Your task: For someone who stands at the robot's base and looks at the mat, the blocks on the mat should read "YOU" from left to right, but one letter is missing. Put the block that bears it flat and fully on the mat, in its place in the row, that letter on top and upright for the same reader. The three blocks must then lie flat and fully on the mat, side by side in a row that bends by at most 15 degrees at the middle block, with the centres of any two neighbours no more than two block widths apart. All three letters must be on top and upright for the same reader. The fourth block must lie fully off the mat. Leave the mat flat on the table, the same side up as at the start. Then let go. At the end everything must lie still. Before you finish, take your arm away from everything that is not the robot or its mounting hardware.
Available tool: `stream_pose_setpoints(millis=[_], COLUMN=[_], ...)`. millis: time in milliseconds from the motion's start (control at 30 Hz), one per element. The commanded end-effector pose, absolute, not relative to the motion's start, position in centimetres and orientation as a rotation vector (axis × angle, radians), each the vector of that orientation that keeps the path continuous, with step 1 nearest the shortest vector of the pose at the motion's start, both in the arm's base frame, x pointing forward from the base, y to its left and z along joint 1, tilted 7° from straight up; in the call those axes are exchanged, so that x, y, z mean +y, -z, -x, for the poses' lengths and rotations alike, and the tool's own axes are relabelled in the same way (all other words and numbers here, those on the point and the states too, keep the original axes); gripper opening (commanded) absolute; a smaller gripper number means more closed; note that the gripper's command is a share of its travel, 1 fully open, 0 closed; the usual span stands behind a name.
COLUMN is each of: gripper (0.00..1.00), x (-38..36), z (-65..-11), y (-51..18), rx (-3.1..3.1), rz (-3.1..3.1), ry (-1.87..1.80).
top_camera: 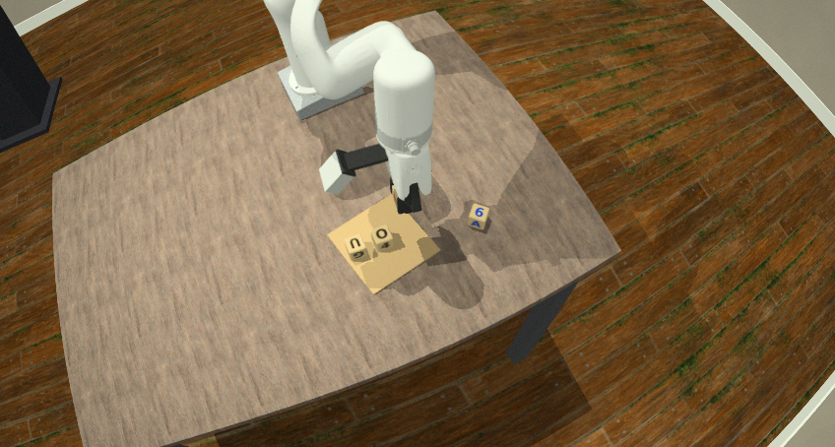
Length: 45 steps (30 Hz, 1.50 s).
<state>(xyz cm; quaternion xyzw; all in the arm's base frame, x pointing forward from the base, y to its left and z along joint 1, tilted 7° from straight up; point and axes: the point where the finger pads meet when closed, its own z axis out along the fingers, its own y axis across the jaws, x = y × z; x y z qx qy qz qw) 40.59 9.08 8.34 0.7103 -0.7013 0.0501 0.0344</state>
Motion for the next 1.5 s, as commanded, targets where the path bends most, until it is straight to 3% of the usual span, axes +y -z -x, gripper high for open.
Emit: stream_pose_setpoints(millis=[0,767,1467], gripper=[0.27,0.27,0.27], x=[9.6,9.6,8.8], z=[-40.7,-40.8,-40.9], y=[-8.4,-7.9,-0.1], rx=[-2.069,-2.065,-2.065], rz=[-2.269,-2.272,-2.272], ry=[-0.143,-0.143,-0.143])
